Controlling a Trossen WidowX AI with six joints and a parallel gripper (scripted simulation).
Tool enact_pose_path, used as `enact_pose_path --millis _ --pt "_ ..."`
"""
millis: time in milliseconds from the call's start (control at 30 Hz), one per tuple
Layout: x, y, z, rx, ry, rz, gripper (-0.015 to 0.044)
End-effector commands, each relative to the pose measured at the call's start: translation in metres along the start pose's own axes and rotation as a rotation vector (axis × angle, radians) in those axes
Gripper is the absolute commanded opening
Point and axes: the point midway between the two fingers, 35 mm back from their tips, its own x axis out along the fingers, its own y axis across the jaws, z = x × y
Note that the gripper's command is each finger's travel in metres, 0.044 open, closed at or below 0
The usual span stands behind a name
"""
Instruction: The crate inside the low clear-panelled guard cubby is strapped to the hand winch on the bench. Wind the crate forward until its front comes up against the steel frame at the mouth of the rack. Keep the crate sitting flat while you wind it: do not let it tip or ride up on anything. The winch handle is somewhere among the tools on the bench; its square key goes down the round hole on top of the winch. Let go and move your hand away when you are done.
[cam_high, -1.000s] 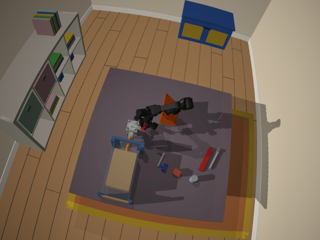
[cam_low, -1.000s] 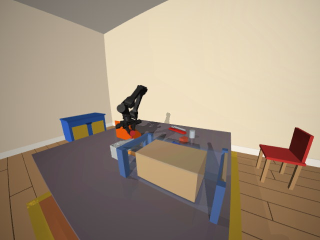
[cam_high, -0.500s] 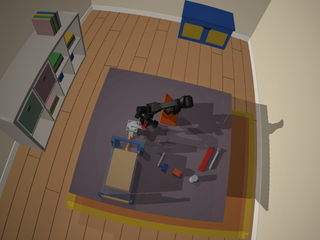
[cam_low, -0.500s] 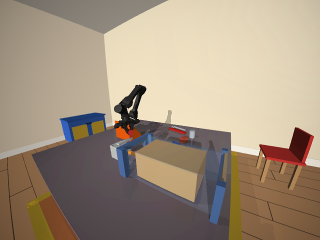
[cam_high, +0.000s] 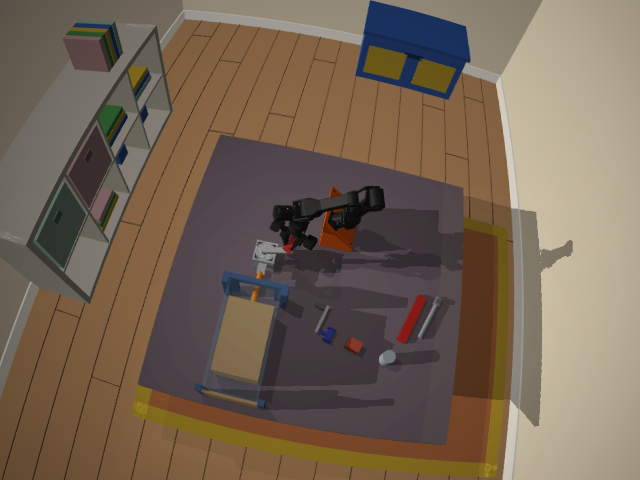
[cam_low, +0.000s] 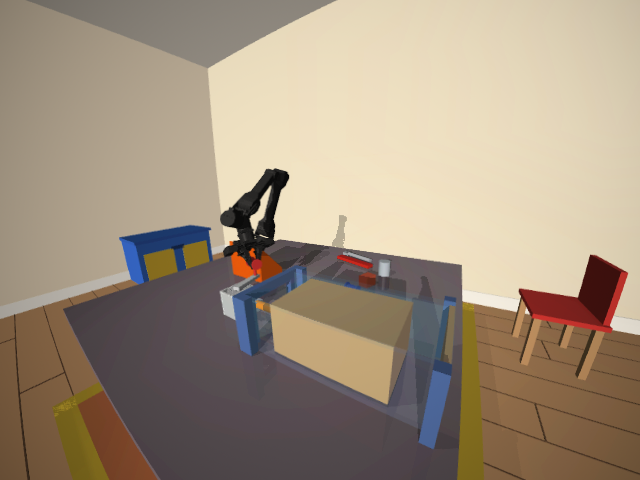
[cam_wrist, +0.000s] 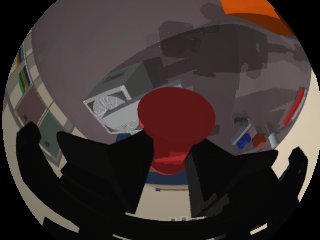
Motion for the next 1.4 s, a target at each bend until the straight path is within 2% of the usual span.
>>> enact_pose_path --millis 0,1367 --pt "-0.004 0.009 0.010 0.013 -0.020 0.023 0.0000" --pt "-0.019 0.056 0.039 0.014 -0.021 0.028 0.0000"
